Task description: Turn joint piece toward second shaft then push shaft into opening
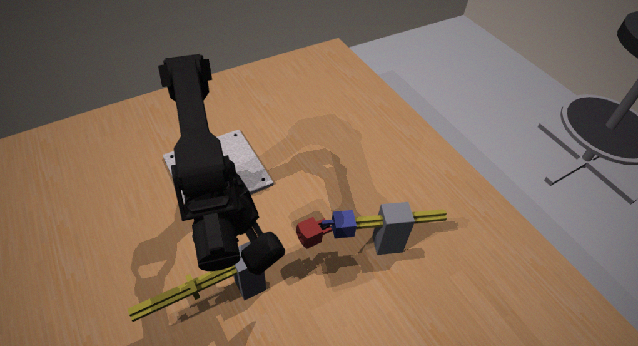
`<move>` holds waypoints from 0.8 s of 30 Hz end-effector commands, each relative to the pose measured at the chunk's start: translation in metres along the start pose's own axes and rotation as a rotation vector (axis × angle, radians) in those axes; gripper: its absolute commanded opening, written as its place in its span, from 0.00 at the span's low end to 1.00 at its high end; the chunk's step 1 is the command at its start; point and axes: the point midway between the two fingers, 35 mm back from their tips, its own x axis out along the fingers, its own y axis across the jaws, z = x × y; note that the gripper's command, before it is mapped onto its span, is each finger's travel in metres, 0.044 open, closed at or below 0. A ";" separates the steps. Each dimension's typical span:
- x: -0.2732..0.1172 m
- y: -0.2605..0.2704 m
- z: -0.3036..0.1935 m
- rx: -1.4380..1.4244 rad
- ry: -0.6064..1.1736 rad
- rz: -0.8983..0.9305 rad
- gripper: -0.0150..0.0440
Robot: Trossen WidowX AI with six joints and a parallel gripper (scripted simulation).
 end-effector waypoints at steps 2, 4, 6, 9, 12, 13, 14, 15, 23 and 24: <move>0.002 -0.001 -0.006 0.019 0.022 0.001 1.00; 0.002 -0.001 -0.006 0.019 0.022 0.001 1.00; 0.001 0.000 -0.003 0.019 0.021 0.005 1.00; -0.016 0.011 0.028 0.018 -0.010 0.051 1.00; -0.041 0.018 0.073 0.020 -0.054 0.104 1.00; -0.049 0.019 0.089 0.021 -0.069 0.120 1.00; -0.057 0.018 0.104 0.022 -0.086 0.134 1.00; -0.065 0.016 0.120 0.024 -0.102 0.148 1.00; -0.108 -0.013 0.207 0.038 -0.194 0.202 1.00; -0.108 -0.013 0.207 0.038 -0.194 0.202 1.00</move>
